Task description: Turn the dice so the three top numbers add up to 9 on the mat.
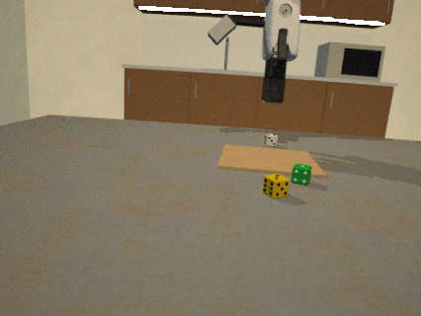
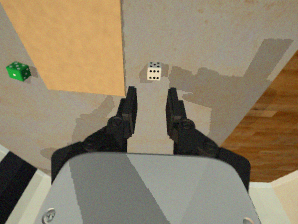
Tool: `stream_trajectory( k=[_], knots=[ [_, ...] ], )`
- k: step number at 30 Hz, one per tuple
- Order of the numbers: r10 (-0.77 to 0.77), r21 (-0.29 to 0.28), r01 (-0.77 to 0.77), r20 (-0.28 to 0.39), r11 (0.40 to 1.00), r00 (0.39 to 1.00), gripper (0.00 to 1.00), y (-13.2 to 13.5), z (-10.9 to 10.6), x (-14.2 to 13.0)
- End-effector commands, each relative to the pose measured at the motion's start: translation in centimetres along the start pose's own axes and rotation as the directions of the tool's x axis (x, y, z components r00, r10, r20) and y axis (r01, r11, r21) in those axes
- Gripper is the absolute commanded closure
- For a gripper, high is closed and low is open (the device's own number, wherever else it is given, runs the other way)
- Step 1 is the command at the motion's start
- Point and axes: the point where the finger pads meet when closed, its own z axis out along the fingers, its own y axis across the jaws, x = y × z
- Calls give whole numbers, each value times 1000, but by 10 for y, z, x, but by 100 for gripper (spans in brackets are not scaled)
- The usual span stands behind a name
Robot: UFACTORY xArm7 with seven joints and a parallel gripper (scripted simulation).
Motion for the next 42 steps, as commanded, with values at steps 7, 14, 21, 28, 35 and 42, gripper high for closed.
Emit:
stream_trajectory(
  k=[7, 14, 21, 28, 35, 42],
  knots=[
    [1, -1, -1, -3, 1000, 1000, 64, 1, -1, 1],
    [1, -1, -1, -3, 1000, 1000, 64, 1, -1, 1],
    [0, -1, -1, -3, 1000, 1000, 64, 1, 0, 1],
    [0, -1, 0, -4, 1000, 1000, 64, 1, 4, 1],
    [0, -1, 0, -4, 1000, 1000, 64, 1, 13, 1],
    [0, -1, 0, -4, 1000, 1000, 64, 1, 21, 1]
  ],
)
